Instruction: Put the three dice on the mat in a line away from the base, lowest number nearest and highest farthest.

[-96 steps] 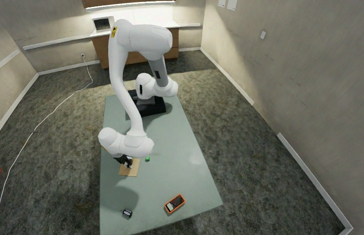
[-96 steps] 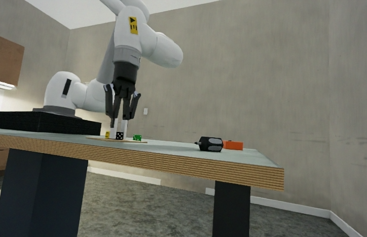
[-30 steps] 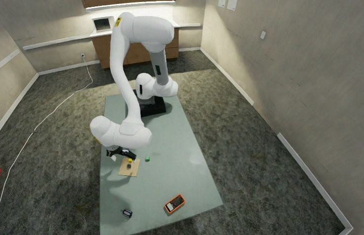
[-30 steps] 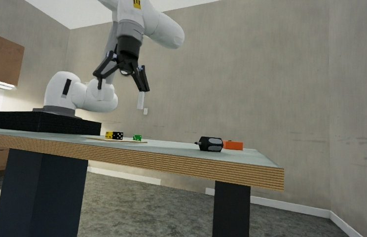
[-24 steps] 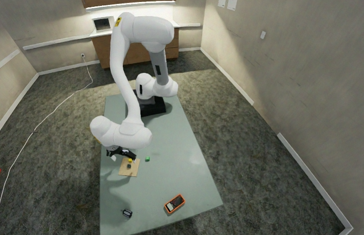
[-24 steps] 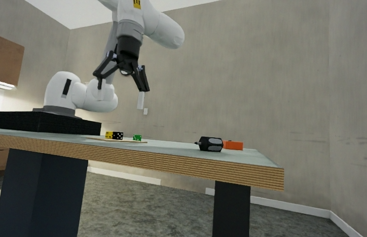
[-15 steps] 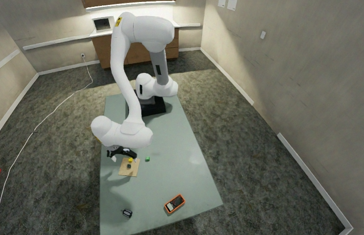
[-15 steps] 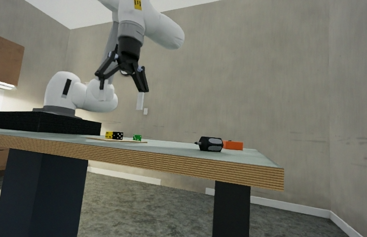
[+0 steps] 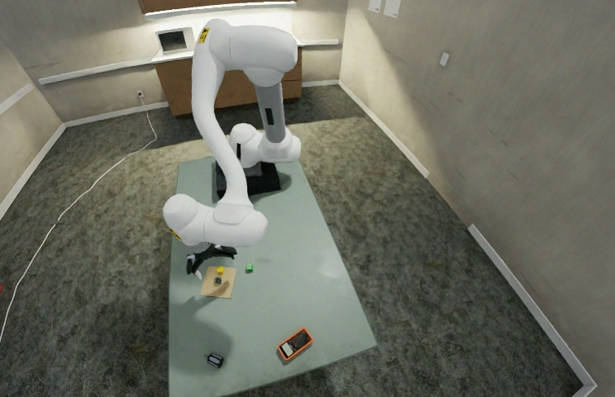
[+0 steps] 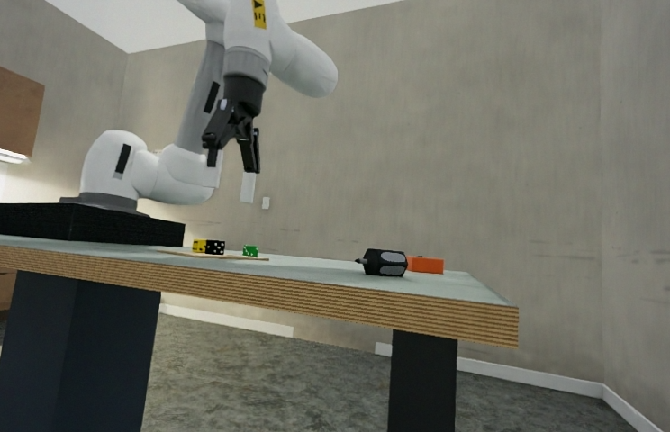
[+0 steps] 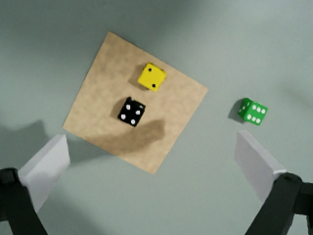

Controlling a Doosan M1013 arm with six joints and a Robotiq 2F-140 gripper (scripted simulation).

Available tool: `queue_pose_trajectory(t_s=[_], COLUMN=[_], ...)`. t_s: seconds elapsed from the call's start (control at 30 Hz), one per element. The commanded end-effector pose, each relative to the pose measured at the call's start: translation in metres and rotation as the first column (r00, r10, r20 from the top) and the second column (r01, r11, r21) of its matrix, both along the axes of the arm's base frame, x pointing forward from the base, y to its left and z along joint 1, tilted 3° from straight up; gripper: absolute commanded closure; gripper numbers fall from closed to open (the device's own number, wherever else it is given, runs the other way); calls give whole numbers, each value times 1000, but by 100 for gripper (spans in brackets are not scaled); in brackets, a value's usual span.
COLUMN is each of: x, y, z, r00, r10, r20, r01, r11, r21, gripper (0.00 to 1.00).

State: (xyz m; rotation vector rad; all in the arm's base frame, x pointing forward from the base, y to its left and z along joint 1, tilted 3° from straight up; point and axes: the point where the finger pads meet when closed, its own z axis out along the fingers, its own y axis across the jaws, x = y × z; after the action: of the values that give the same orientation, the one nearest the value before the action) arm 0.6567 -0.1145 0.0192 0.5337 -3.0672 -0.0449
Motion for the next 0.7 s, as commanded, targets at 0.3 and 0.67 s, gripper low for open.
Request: queue_pose_trajectory(t_s=[0.3,0.67], x=[-5,-10], y=[20,37], z=[0,0], r00=[898,671], r10=[439,740], r20=[22,39], r01=[-440,-741], r11=[898,671], r21=[20,21], gripper=[0,0])
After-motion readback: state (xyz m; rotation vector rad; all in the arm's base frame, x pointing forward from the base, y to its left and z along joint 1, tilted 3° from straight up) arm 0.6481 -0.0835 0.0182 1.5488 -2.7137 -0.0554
